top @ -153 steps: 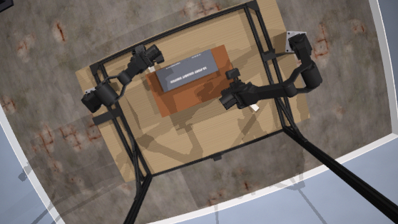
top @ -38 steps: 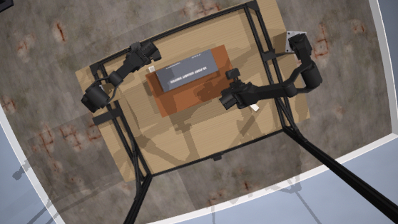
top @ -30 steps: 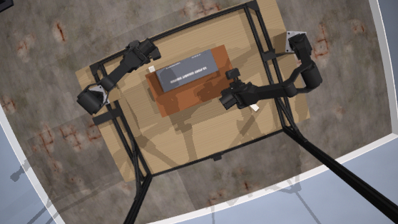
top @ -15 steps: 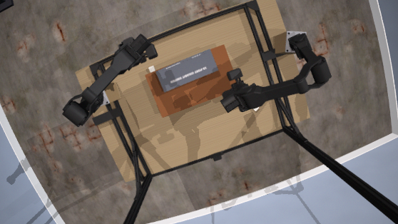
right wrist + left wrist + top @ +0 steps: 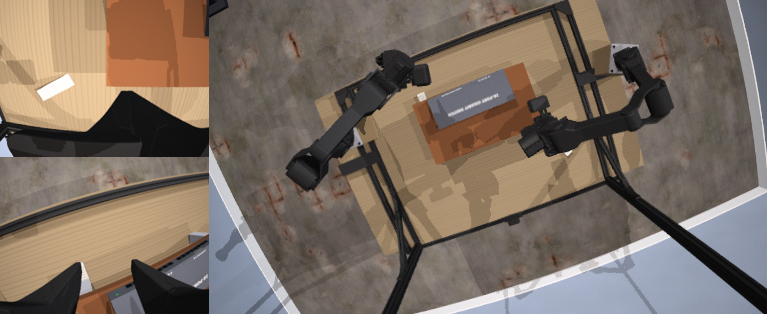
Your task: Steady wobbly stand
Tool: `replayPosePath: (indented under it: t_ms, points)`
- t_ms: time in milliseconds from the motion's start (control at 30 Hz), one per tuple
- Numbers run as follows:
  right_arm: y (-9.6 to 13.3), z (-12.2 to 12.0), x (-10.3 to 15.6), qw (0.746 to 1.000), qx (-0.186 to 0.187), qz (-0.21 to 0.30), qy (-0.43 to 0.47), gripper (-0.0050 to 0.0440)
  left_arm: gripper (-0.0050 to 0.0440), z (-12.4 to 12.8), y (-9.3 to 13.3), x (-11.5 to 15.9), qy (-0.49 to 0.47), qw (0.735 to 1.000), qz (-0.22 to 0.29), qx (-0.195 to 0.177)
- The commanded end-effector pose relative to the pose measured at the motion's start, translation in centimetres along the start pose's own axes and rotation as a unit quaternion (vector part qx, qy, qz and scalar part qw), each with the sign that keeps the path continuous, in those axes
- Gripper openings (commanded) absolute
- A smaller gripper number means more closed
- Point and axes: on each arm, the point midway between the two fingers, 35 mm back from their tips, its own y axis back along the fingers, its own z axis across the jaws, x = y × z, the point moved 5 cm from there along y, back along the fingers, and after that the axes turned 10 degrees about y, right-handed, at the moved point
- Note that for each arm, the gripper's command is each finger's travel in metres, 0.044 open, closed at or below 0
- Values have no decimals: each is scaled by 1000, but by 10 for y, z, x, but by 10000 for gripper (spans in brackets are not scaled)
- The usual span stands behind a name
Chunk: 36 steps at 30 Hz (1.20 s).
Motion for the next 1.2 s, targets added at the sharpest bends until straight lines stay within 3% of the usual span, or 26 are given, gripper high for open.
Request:
replayPosePath:
  t_ms: [0,100,133,300,333,500,667,867,900,1167]
  points:
    - [0,0,0,1000,0,0,0,0,440,-14,30,-4,-87,990,-58,92]
    - [0,0,0,1000,0,0,0,0,440,-25,61,-6,-157,967,-121,158]
    - [0,0,0,1000,0,0,0,0,440,-24,61,-6,-167,963,-129,168]
    - [0,0,0,1000,0,0,0,0,440,-24,61,-6,-167,963,-129,168]
    - [0,0,0,1000,0,0,0,0,440,-31,73,-7,-173,957,-144,180]
    - [0,0,0,1000,0,0,0,0,440,-36,124,-5,-270,889,-259,264]
    - [0,0,0,1000,0,0,0,0,440,-31,178,3,-343,794,-385,322]
    - [0,0,0,1000,0,0,0,0,440,-31,178,3,-343,794,-385,322]
    - [0,0,0,1000,0,0,0,0,440,-34,188,4,-341,788,-394,328]
    - [0,0,0,1000,0,0,0,0,440,-15,235,16,-388,673,-521,353]
